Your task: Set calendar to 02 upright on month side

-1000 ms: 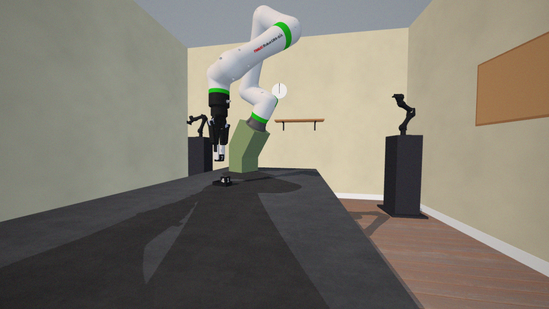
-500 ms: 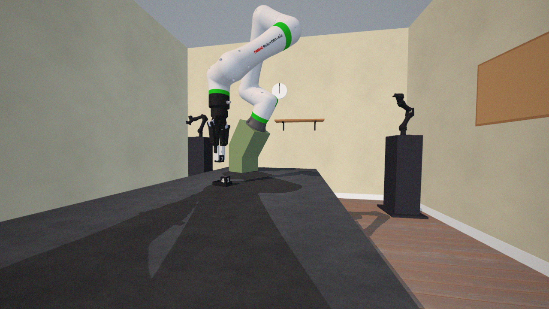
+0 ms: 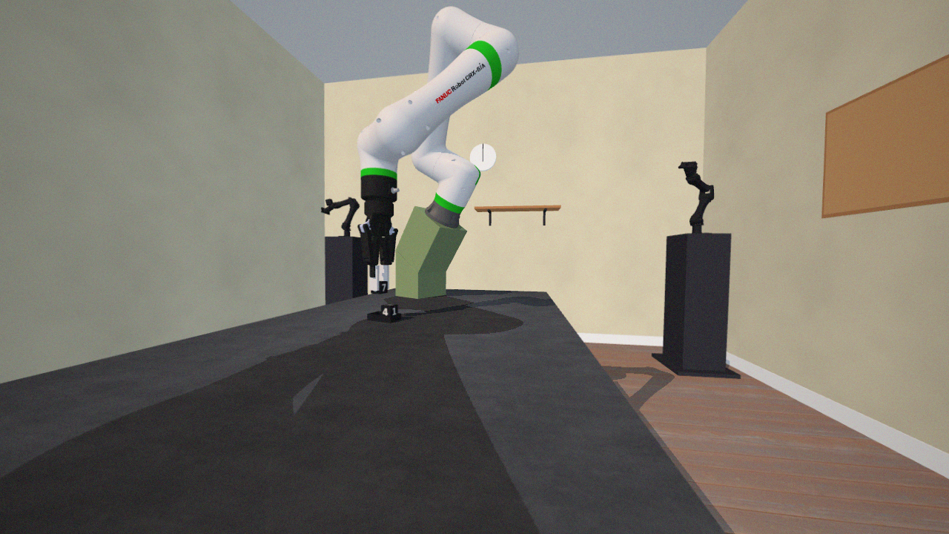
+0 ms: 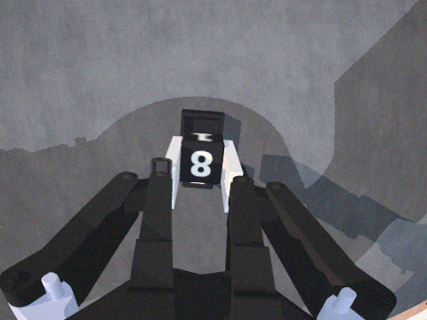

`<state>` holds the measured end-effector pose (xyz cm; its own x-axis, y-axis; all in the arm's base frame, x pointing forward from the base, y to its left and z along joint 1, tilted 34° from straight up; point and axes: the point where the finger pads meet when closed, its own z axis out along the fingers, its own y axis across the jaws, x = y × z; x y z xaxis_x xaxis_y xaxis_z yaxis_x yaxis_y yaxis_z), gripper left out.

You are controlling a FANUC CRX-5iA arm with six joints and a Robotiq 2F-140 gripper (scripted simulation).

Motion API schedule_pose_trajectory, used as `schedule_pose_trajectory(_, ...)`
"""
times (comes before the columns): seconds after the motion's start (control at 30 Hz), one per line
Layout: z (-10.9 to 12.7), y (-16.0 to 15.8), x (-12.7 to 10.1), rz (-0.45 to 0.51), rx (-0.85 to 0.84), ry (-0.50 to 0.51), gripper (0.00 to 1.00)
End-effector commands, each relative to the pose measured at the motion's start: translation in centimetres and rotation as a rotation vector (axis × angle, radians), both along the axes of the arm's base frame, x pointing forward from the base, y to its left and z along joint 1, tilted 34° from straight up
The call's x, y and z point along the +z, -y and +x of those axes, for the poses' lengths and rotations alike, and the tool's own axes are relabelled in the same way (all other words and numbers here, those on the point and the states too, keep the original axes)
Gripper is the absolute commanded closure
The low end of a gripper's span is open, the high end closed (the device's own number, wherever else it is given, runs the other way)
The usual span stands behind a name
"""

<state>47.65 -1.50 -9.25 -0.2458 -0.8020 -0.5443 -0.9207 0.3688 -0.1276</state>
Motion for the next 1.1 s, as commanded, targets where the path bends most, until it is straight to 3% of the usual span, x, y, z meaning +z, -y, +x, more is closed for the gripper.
schedule_pose_trajectory(0.0,0.3,-0.4,-0.8,0.0,0.0,0.0,0.83)
schedule_pose_trajectory(0.37,0.8,-1.1,-2.0,0.0,0.0,0.0,0.83)
schedule_pose_trajectory(1.07,0.8,-1.1,-2.1,0.0,0.0,0.0,0.83)
